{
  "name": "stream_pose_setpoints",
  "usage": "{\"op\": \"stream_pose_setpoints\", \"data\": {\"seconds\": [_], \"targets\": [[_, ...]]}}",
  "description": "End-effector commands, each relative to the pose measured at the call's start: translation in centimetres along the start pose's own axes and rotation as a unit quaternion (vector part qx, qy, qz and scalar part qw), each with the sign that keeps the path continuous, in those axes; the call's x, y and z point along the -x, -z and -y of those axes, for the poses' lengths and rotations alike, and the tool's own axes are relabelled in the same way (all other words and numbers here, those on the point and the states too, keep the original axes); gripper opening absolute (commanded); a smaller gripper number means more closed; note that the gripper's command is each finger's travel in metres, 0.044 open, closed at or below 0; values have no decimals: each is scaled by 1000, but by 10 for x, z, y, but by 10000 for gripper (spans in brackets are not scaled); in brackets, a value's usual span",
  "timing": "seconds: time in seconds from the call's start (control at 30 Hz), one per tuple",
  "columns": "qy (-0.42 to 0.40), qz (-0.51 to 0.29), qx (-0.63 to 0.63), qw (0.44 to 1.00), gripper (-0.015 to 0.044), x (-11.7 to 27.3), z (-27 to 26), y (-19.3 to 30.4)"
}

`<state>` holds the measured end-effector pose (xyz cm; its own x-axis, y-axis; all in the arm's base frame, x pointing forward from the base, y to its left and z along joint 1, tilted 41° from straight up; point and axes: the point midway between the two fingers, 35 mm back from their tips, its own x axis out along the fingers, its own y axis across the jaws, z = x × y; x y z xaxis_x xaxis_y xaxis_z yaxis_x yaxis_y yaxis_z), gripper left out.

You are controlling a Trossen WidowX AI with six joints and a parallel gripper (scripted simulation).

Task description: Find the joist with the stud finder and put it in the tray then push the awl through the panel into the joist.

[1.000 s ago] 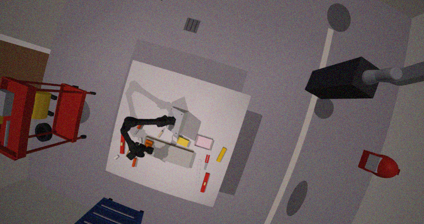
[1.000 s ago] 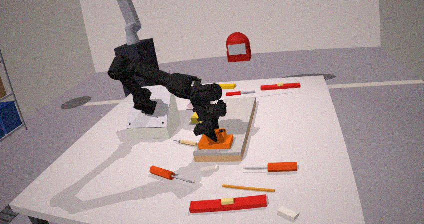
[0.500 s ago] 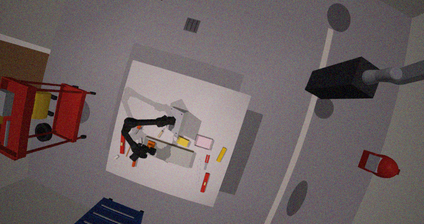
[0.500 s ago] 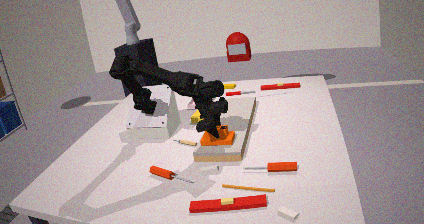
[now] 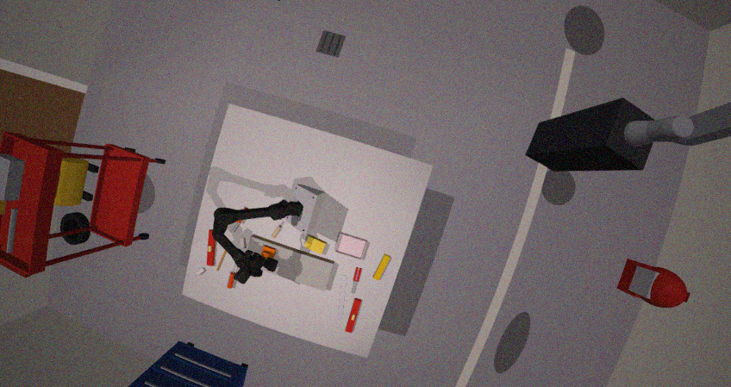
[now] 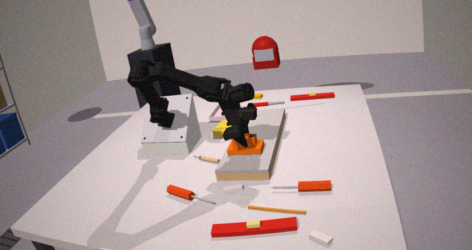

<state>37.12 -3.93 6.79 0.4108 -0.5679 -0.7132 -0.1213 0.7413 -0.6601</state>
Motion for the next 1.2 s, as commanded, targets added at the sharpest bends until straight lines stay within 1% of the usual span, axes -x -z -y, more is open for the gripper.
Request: {"op": "stream_pose_setpoints", "data": {"seconds": [0.0,1.17], "targets": [[-1,-2,2,1000,0,-1,-19,1],[-5,-2,1,1000,0,0,-139,2]]}}
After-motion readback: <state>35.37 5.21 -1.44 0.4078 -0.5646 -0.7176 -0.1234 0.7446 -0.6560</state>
